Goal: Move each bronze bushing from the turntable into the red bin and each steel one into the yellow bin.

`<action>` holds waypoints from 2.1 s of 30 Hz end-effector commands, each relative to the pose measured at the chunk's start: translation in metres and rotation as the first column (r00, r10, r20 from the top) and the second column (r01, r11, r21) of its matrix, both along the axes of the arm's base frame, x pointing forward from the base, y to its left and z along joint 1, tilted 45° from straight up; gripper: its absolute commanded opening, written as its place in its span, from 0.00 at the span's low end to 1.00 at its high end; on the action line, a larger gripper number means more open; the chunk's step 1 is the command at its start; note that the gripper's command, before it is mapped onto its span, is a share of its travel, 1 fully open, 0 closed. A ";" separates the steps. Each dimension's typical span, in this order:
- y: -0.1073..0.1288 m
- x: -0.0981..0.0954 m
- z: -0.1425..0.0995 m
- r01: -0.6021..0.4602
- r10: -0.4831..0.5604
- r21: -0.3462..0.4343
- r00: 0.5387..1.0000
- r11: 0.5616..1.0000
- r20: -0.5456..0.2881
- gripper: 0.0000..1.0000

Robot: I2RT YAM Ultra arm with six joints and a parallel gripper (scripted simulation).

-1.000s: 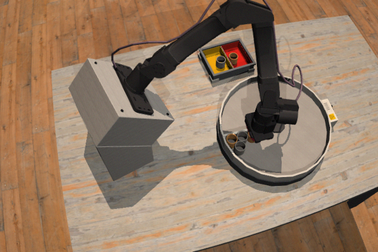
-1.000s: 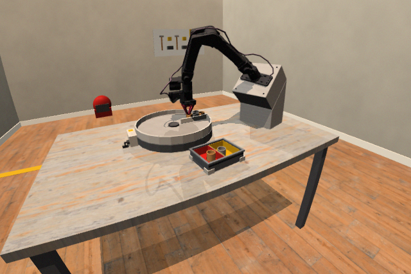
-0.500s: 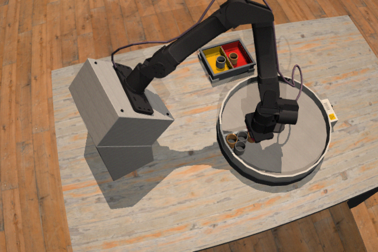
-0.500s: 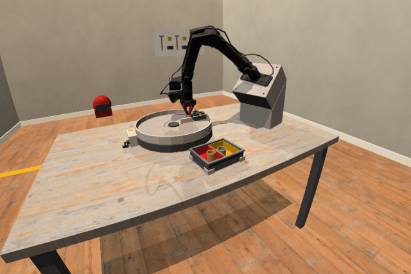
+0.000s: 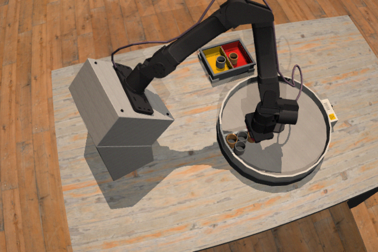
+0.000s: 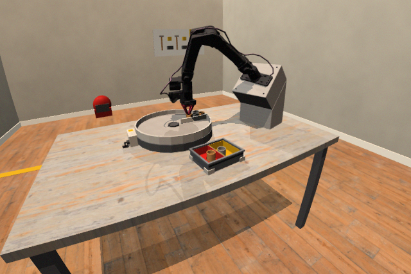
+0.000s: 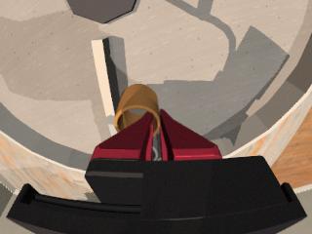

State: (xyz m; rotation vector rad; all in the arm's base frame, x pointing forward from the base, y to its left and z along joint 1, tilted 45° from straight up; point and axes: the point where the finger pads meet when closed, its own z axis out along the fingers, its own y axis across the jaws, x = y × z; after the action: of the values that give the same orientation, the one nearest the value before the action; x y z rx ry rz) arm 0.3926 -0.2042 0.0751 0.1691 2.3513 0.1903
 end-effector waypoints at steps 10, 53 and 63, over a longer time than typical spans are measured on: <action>-0.001 -0.009 0.006 0.003 -0.003 0.005 1.000 1.000 0.004 0.00; -0.013 -0.049 0.067 0.007 -0.006 -0.026 0.999 1.000 0.036 0.00; -0.013 -0.049 0.067 0.007 -0.006 -0.026 0.999 1.000 0.036 0.00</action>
State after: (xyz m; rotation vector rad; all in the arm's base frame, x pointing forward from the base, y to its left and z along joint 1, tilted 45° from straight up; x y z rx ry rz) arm 0.3444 -0.2058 0.1200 0.1625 2.3640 0.2030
